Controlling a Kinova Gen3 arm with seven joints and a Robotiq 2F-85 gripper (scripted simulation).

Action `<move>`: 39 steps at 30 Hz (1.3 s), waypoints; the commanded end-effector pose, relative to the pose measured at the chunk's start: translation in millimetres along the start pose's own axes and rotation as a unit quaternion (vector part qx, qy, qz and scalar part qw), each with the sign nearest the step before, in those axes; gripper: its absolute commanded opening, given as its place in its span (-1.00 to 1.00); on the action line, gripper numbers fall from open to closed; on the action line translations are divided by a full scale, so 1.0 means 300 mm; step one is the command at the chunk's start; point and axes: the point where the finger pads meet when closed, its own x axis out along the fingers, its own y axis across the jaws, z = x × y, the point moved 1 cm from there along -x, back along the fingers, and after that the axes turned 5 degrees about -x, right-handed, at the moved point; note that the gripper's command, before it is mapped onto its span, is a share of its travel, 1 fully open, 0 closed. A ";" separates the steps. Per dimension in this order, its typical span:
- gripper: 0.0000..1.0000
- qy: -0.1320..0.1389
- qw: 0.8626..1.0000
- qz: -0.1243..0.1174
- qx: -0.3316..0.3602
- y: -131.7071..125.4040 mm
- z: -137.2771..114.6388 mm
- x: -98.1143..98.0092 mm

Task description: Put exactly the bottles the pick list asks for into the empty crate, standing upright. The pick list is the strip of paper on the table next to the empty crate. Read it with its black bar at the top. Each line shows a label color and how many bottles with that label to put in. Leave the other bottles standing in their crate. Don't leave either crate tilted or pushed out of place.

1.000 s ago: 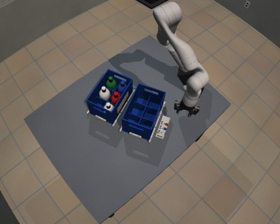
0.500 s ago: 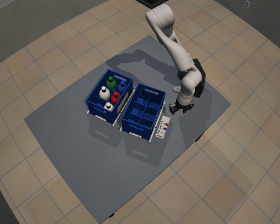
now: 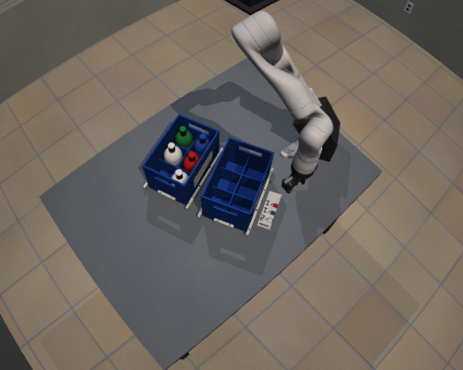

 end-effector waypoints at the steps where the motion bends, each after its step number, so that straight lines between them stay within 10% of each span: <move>1: 0.34 0.000 0.997 0.003 -0.073 0.000 0.001 -0.002; 17: 0.34 0.000 0.954 0.003 -0.299 0.000 0.001 -0.002; 39: 0.34 0.000 0.954 0.003 -0.299 -0.001 0.002 -0.002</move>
